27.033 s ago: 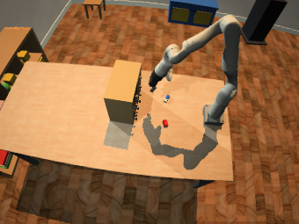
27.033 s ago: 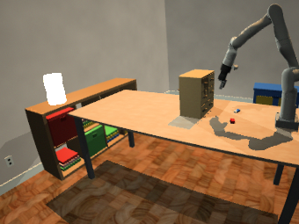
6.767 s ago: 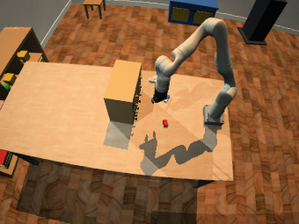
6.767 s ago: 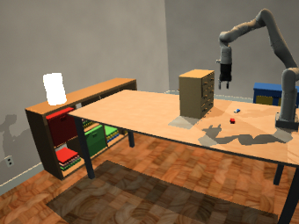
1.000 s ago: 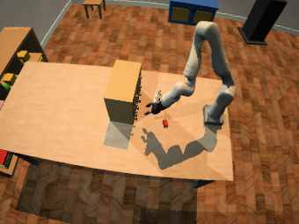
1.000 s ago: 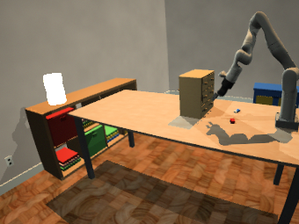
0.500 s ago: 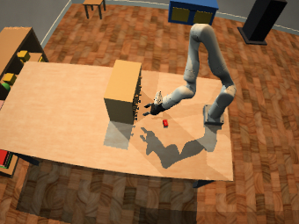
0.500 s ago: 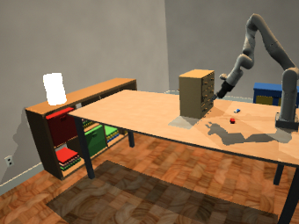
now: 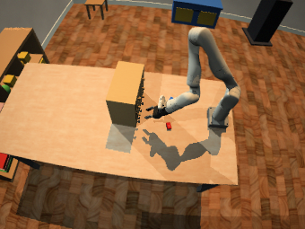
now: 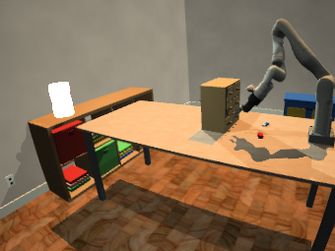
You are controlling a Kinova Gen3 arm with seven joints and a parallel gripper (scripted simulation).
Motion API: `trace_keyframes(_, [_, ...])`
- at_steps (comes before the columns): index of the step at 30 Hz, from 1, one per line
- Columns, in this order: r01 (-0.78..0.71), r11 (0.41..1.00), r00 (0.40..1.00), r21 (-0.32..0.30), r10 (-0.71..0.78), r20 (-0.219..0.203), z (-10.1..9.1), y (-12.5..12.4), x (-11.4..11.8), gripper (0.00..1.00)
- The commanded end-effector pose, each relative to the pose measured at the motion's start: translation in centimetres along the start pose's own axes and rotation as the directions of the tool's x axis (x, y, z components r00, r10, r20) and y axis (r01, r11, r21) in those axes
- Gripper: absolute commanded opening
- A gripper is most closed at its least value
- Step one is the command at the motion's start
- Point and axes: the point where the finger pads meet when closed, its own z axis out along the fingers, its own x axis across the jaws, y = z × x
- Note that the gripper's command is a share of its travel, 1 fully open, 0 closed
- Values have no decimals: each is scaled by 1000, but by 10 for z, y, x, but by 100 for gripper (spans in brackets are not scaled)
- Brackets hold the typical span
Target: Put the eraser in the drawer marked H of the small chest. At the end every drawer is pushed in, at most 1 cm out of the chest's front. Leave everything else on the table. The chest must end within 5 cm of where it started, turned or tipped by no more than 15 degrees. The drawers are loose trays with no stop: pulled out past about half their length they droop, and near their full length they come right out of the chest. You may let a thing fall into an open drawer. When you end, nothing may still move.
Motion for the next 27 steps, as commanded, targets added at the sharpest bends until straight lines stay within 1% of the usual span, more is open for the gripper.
trace_keyframes(1, [6,1000,1000,-2,-6,6,3,6,-4,100])
trace_keyframes(16, [6,999,1000,40,-6,6,11,7,-3,100])
trace_keyframes(27, [5,999,1000,53,-6,7,13,7,-4,100])
